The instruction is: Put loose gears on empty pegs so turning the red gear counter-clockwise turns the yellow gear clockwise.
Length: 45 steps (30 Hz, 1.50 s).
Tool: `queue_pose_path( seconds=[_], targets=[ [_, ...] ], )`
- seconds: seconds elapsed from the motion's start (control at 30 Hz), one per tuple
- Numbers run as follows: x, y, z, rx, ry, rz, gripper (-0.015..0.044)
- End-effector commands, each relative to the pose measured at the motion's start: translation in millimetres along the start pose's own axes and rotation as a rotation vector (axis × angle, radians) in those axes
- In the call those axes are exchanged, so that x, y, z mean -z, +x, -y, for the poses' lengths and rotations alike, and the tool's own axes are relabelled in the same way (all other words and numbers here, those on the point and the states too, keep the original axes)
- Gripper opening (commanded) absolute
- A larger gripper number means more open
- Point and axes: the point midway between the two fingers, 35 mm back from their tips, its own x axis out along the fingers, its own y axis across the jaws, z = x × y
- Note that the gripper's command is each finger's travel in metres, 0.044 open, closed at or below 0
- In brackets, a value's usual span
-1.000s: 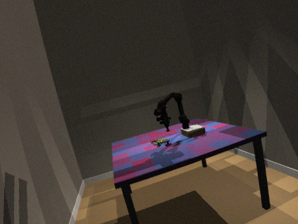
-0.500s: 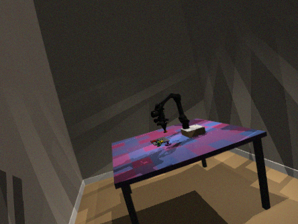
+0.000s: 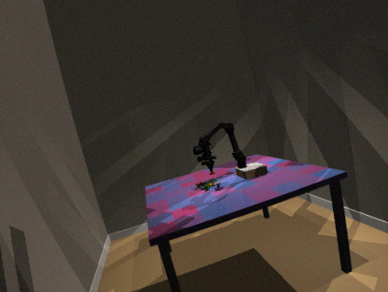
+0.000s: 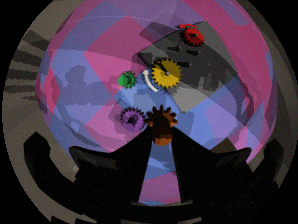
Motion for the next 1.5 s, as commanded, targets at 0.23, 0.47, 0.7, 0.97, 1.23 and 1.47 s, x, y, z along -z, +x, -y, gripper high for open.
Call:
queue_pose_path(
  seconds=[0.23, 0.47, 0.7, 0.97, 1.23, 1.47],
  targets=[
    [-27, 8, 10, 0.0, -0.004, 0.009, 0.0],
    [-42, 14, 19, 0.001, -0.003, 0.009, 0.0],
    [-57, 20, 28, 0.002, -0.002, 0.01, 0.0],
    [-74, 26, 40, 0.003, -0.001, 0.01, 0.0],
    [-90, 33, 54, 0.004, 0.001, 0.011, 0.0],
    [-103, 39, 66, 0.005, 0.003, 0.012, 0.0]
  ],
)
